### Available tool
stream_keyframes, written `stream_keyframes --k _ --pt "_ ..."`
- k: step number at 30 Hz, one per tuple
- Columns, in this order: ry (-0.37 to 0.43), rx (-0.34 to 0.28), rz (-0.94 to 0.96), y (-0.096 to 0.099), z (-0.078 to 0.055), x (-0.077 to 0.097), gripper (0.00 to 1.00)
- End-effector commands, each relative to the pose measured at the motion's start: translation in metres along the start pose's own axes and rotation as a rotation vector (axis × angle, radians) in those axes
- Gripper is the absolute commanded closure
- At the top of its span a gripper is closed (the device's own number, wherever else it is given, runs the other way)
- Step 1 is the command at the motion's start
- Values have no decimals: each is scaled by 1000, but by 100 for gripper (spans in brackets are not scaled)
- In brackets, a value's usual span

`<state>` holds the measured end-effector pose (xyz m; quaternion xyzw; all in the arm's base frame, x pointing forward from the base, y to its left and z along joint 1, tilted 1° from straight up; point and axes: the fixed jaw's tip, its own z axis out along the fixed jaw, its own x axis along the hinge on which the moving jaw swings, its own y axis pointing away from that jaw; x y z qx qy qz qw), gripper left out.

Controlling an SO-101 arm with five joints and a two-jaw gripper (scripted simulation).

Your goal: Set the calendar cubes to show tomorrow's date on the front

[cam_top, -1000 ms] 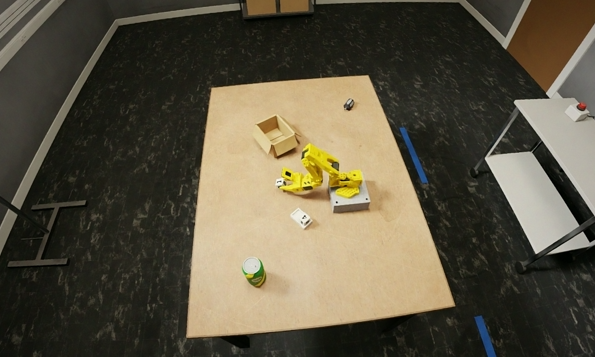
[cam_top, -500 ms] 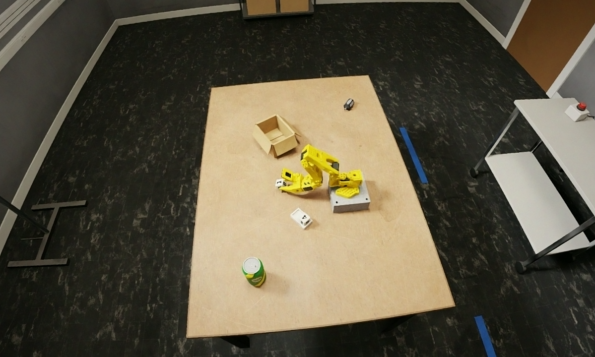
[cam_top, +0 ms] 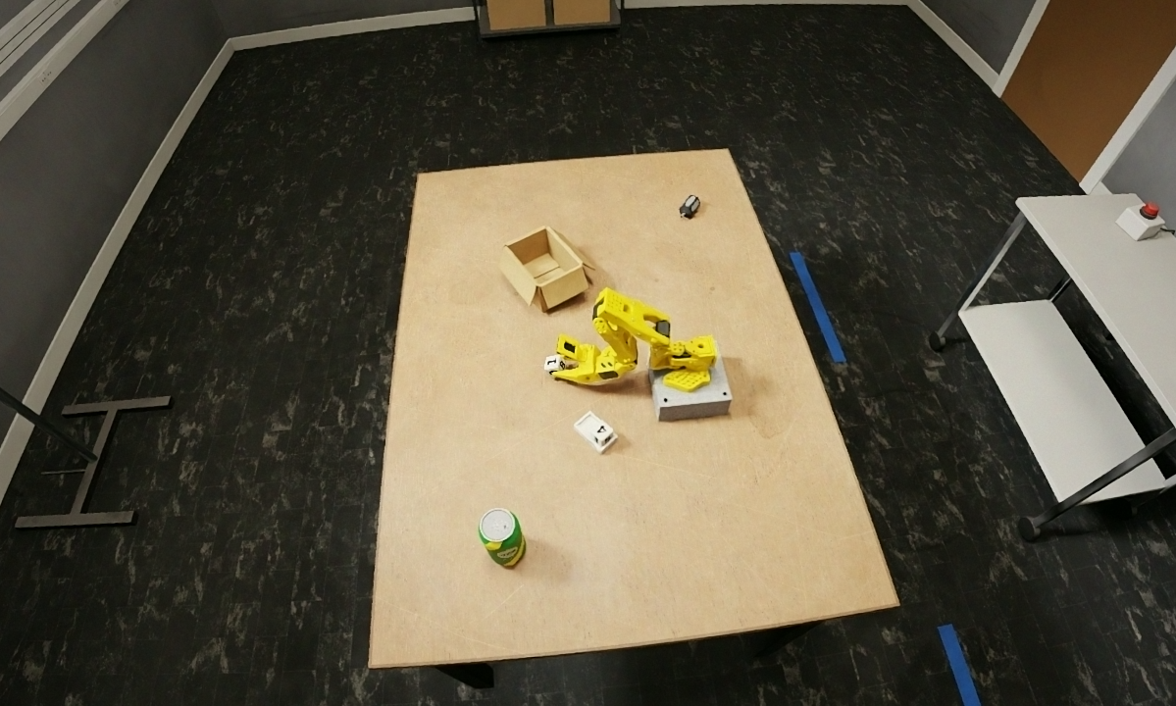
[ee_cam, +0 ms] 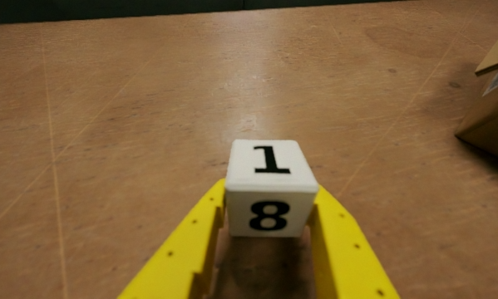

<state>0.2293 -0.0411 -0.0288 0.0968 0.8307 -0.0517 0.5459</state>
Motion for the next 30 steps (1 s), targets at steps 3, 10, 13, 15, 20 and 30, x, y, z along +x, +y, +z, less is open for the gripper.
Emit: stream_keyframes --k 3,10,13,15,20,30 --pt "-8 -11 5 3 1 1 100" --pt "-8 -11 5 3 2 4 100" --pt "-8 -11 5 3 2 4 100" --pt "-8 -11 5 3 2 4 100" --pt "-8 -11 5 3 2 4 94" --pt "-8 -11 5 3 2 4 82"
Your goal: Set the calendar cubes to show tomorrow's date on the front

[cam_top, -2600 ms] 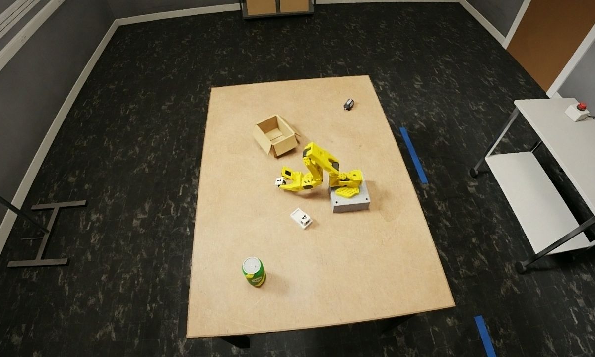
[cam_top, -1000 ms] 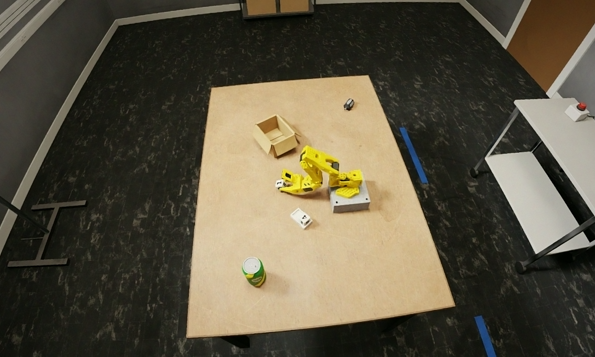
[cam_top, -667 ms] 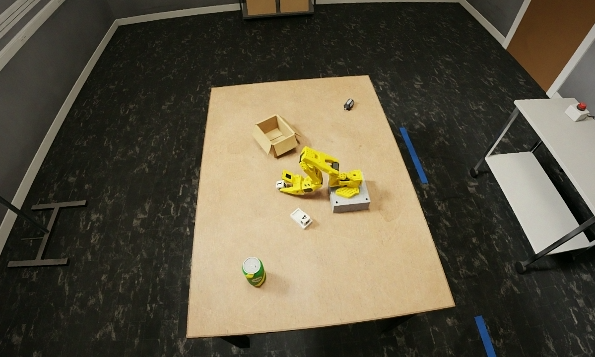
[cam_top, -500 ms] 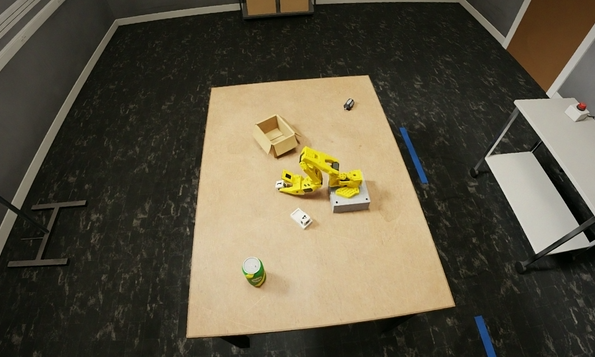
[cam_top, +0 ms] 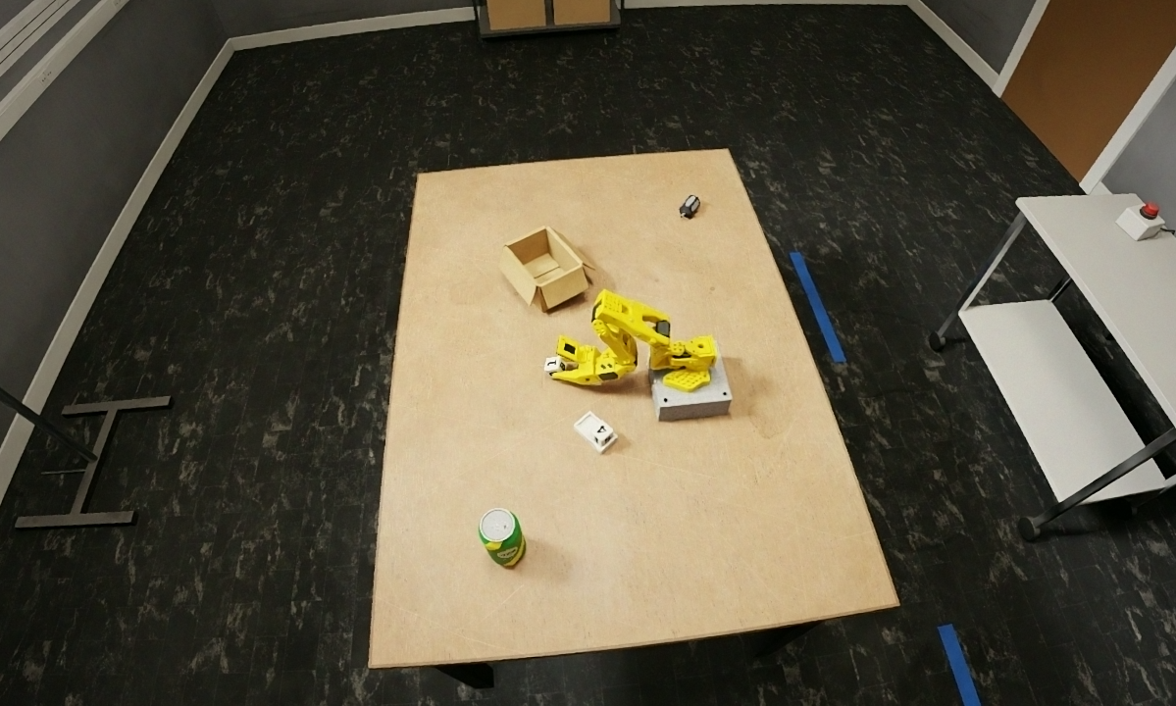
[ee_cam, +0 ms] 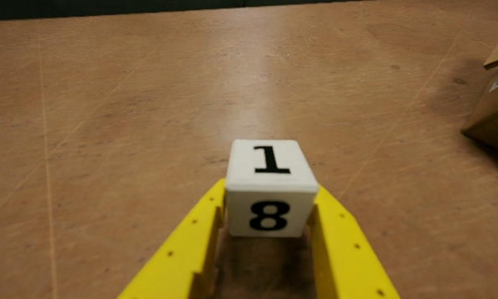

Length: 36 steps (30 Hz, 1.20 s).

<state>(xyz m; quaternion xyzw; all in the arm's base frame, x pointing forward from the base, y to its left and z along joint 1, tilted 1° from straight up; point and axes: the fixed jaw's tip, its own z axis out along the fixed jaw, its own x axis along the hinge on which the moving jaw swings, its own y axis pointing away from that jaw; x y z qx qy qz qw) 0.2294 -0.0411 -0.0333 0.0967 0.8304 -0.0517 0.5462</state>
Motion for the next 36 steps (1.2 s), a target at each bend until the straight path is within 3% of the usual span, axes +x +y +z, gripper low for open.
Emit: stream_keyframes --k 1,27,36 --pt "-7 -11 5 3 0 0 82" --pt "-7 -11 5 3 0 0 65" --pt "-7 -11 5 3 0 0 64"
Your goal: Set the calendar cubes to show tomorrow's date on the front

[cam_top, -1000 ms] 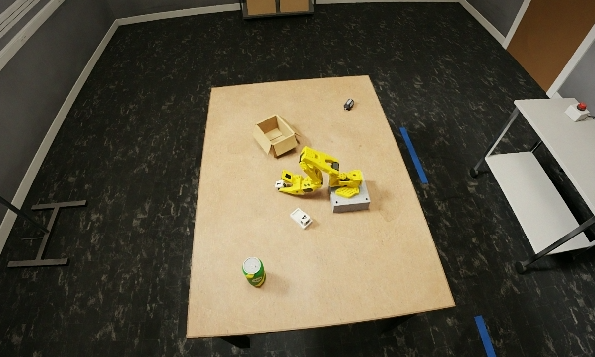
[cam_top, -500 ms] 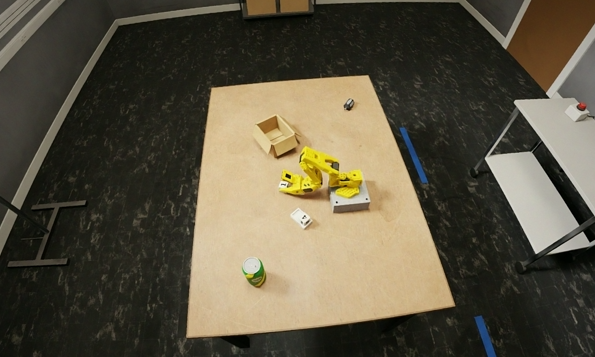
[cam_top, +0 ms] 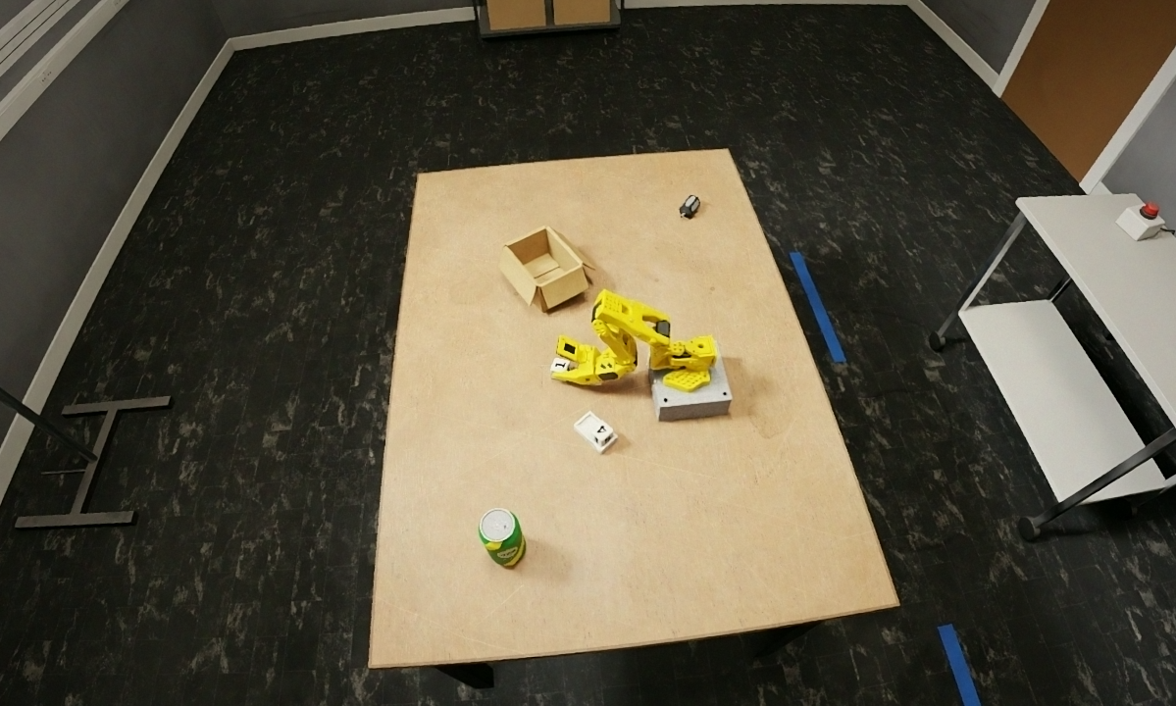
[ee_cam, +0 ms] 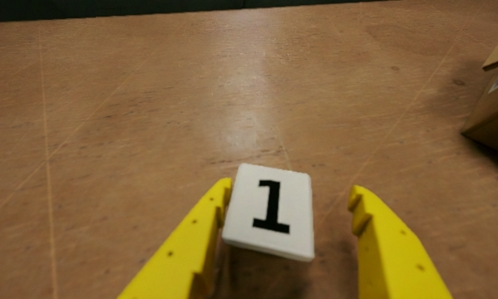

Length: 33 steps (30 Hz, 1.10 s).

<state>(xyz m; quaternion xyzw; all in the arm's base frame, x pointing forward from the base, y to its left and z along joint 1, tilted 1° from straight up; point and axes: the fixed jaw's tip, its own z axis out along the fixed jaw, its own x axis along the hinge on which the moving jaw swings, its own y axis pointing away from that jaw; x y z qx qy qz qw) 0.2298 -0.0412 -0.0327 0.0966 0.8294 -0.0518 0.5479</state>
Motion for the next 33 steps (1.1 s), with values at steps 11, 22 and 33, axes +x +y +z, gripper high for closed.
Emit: stream_keyframes --k 11,22,33 --pt "39 -9 4 3 -15 -3 64" --pt "112 -7 3 2 -44 -6 64" --pt "134 -6 3 2 -54 -6 64"
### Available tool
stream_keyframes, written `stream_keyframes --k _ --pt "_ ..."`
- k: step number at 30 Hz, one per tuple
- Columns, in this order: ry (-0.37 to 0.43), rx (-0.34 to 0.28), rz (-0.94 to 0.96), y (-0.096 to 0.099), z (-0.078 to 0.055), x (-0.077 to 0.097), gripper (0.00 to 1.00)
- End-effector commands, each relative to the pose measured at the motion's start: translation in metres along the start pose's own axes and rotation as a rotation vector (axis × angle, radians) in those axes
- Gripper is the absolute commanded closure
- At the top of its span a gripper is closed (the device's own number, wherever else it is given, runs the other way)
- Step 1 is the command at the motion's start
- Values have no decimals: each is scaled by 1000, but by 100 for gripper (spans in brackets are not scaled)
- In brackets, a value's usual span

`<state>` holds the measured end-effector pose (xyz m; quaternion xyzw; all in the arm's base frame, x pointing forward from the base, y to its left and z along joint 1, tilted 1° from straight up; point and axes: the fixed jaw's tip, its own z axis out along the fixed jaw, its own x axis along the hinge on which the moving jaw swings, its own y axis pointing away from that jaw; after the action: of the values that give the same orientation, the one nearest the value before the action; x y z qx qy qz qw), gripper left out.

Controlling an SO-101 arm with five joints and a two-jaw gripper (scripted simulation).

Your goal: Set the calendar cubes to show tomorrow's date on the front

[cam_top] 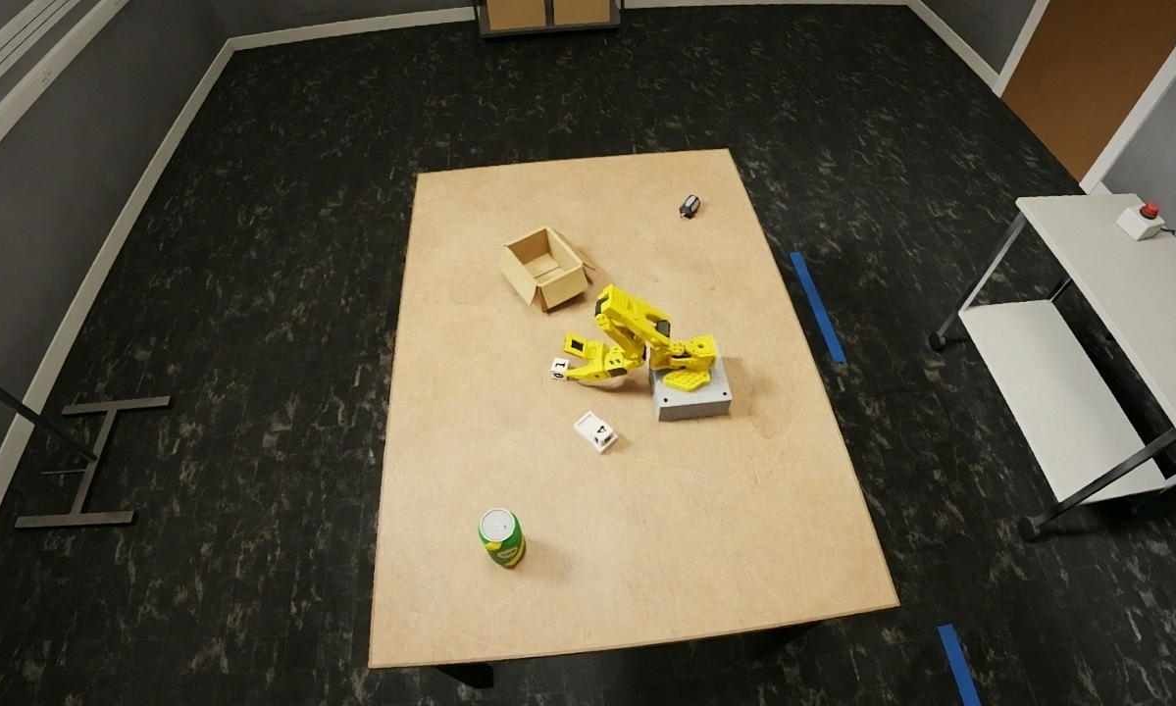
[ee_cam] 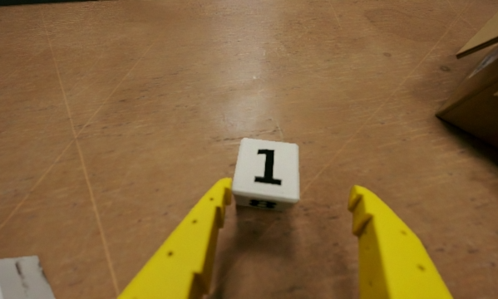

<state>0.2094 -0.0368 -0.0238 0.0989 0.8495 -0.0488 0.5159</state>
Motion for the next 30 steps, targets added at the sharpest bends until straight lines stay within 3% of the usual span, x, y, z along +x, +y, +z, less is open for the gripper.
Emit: stream_keyframes --k 1,21,25,30 --pt "58 -8 2 2 -31 -4 64" --pt "49 -8 2 2 -31 -6 64" --pt "-3 -9 3 2 -29 -16 64" --pt "-130 -13 3 3 -28 -41 65"
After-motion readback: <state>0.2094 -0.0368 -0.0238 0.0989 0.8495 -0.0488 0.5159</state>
